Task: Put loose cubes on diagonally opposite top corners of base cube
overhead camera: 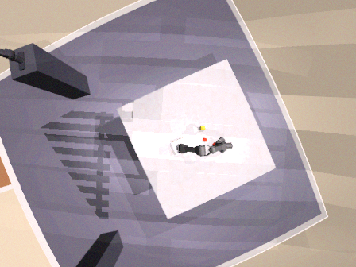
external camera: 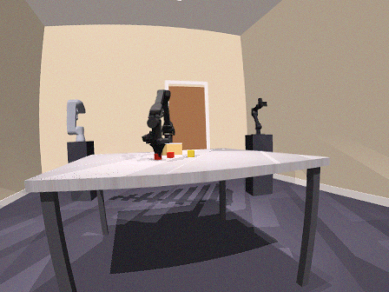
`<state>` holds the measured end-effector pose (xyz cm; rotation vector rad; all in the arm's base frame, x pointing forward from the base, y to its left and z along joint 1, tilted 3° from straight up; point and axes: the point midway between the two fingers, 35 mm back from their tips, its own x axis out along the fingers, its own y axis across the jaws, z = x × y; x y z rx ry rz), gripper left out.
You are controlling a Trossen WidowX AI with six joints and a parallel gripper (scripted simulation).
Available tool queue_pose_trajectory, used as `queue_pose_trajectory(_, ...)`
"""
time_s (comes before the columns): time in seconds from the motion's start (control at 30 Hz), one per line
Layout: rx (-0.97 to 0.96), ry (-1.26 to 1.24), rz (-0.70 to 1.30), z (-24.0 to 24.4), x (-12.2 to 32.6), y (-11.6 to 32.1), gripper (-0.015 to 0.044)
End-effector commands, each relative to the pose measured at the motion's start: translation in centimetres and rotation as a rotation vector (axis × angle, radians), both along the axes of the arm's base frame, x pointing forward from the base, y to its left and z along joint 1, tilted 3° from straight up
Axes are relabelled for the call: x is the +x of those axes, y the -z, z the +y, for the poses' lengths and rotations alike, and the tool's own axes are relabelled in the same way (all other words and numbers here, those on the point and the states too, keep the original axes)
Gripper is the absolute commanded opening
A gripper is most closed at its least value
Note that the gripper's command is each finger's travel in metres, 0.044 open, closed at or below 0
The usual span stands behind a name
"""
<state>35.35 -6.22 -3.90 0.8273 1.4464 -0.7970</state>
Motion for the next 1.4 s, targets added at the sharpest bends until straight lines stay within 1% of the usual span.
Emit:
queue_pose_trajectory(0.0, -0.004, -0.002, 0.003, -0.1, 0.0, -0.3, 0.0105)
queue_pose_trajectory(1.1, -0.004, -0.002, 0.002, -0.3, 0.3, -10.7, 0.0105)
queue_pose_trajectory(1.23, -0.004, -0.003, 0.002, -0.1, 0.3, -10.8, 0.0105)
queue_pose_trajectory(1.37, -0.004, -0.007, 0.002, 1.2, 0.2, -10.7, 0.0105)
